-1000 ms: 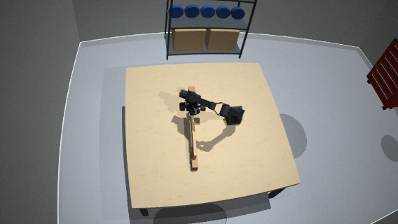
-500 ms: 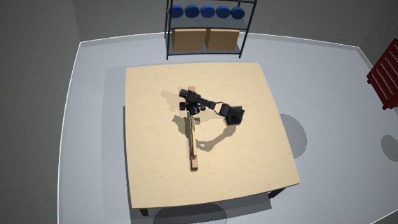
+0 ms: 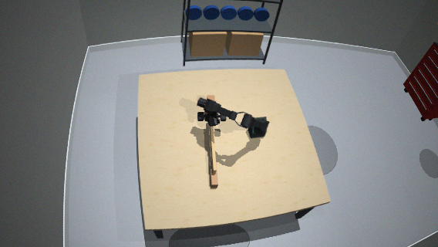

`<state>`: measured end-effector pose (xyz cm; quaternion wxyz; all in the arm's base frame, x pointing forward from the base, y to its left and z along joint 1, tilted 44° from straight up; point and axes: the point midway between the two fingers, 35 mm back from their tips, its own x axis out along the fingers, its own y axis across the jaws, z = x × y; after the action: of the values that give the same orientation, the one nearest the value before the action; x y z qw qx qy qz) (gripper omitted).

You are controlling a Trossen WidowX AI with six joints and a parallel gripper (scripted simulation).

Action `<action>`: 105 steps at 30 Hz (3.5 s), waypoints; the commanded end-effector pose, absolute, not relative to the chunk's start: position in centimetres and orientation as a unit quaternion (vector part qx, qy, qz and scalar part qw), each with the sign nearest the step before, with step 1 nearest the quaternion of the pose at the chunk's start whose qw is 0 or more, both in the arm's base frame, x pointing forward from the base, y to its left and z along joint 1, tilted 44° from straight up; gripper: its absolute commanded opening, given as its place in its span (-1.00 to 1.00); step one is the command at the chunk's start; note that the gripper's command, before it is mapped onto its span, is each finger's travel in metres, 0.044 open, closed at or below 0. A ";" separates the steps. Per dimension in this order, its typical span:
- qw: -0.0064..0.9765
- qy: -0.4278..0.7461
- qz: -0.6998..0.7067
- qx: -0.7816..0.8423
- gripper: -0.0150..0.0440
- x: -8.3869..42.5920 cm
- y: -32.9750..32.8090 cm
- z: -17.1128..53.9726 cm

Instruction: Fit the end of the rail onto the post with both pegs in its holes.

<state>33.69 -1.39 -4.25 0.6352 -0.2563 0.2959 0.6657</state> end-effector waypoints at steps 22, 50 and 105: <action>0.637 0.296 0.662 -0.260 -0.49 33.8 -2.4 -4.7; 0.637 0.296 0.662 -0.260 -0.49 33.8 -3.0 -5.2; 0.637 0.297 0.662 -0.260 -0.49 33.8 -4.2 -6.4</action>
<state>33.59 -3.77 -6.40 0.6348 -0.2569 0.2967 0.6656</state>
